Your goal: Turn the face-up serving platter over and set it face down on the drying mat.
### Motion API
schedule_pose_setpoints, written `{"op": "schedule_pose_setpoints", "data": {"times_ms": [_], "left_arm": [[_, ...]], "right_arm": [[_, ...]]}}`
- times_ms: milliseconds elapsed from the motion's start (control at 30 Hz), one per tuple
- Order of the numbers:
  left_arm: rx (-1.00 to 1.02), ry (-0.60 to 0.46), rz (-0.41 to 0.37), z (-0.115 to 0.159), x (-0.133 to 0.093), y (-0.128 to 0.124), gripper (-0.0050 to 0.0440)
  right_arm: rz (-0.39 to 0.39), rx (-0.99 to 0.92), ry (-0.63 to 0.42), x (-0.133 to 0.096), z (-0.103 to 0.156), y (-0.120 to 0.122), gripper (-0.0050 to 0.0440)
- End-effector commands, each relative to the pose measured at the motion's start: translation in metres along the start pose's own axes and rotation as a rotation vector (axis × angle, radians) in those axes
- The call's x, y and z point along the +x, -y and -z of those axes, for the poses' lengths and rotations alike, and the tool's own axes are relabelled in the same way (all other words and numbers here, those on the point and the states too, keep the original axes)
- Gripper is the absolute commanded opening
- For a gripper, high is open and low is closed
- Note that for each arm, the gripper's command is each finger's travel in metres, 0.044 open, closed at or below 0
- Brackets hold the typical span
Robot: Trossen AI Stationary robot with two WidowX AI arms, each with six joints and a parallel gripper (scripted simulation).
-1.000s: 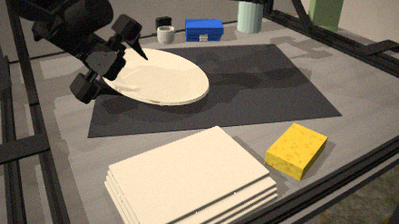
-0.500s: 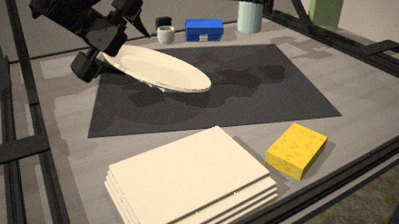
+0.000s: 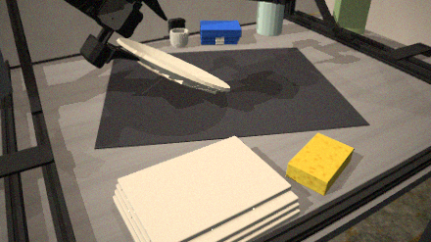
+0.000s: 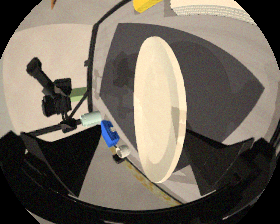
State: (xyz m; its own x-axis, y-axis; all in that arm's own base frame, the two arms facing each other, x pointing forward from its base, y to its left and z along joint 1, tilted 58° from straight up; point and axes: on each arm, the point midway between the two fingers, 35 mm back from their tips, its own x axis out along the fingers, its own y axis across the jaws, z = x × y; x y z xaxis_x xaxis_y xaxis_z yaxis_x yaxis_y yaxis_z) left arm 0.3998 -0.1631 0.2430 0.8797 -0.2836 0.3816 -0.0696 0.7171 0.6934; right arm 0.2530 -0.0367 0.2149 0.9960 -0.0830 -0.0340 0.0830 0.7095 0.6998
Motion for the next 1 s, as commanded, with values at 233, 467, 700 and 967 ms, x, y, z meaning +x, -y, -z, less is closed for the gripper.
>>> {"op": "schedule_pose_setpoints", "data": {"times_ms": [233, 467, 700, 967], "left_arm": [[0.002, -0.004, -0.005, 0.001, 0.000, -0.001, 0.0440], [0.002, -0.004, -0.005, 0.001, 0.000, -0.001, 0.0440], [0.002, -0.004, -0.005, 0.001, 0.000, -0.001, 0.0440], [0.002, -0.004, -0.005, 0.001, 0.000, -0.001, 0.0440]], "right_arm": [[-0.068, -0.004, 0.007, -0.006, -0.004, -0.043, 0.0440], [-0.101, -0.004, 0.008, -0.006, -0.004, -0.066, 0.0440], [-0.106, -0.004, 0.008, -0.004, -0.004, -0.085, 0.0440], [-0.142, -0.004, 0.008, 0.004, -0.004, -0.115, 0.0440]]}}
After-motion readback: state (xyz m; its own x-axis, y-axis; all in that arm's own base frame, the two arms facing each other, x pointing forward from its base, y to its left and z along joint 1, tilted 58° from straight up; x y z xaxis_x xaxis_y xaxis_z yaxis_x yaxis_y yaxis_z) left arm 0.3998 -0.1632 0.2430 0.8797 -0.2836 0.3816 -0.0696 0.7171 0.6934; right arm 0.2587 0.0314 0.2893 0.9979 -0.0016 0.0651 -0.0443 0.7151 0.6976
